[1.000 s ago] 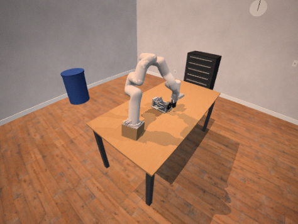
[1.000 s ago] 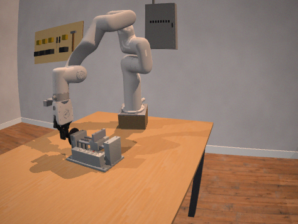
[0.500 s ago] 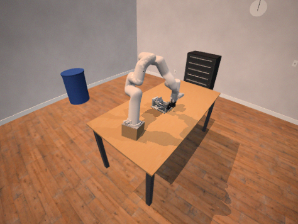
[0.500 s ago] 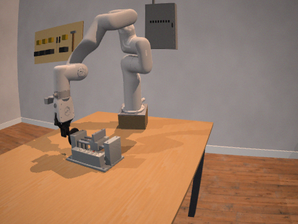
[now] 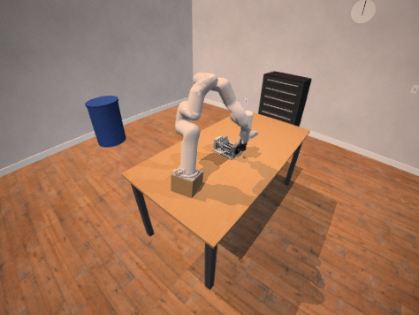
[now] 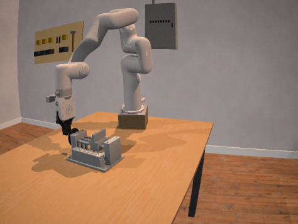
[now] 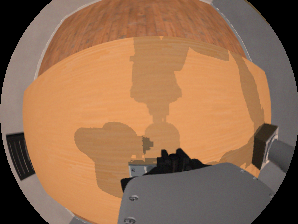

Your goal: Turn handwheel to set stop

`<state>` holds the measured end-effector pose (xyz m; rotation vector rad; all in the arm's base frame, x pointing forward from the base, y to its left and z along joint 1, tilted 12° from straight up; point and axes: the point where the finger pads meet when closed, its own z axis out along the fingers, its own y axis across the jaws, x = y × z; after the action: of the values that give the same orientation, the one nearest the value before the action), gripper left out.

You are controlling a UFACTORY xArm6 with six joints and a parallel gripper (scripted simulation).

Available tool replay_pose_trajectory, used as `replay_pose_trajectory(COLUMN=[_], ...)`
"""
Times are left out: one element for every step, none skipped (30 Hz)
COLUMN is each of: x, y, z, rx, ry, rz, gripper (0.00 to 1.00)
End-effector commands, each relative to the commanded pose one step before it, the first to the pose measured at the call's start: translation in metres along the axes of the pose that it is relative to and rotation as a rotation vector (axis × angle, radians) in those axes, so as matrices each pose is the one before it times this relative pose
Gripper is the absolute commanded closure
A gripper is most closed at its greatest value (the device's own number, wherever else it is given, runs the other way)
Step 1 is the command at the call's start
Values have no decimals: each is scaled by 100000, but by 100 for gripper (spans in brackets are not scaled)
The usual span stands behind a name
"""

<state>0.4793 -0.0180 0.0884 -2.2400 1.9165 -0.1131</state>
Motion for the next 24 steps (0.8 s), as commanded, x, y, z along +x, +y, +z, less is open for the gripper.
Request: replay_pose_trajectory(x=[23, 0, 0, 0, 0, 0, 0, 0, 0, 0, 0, 0, 0, 0, 0, 0, 0, 0, 0, 0, 0, 0, 0, 0], y=[449, 104, 105, 0, 0, 106, 107, 108, 109, 110, 111, 112, 114, 115, 116, 118, 119, 120, 110, 102, 0, 0, 104, 96], z=[-163, 10, 10, 0, 0, 10, 10, 23, 30, 31, 31, 42, 55, 55, 55, 78, 85, 85, 96, 105, 0, 0, 105, 109], rx=[266, 0, 0, 0, 0, 0, 0, 0, 0, 0, 0, 0, 0, 0, 0, 0, 0, 0, 0, 0, 0, 0, 0, 0], ry=[73, 0, 0, 0, 0, 0, 0, 0, 0, 0, 1, 0, -1, 0, 1, -1, 0, 1, 0, -1, 0, 0, 1, 0], rz=[-11, 0, 0, 0, 0, 0, 0, 0, 0, 0, 0, 0, 0, 0, 0, 0, 0, 0, 0, 0, 0, 0, 0, 0], gripper=[94, 94, 94, 94, 94, 94, 94, 94, 94, 94, 94, 94, 94, 94, 94, 94, 94, 94, 94, 94, 94, 94, 94, 94])
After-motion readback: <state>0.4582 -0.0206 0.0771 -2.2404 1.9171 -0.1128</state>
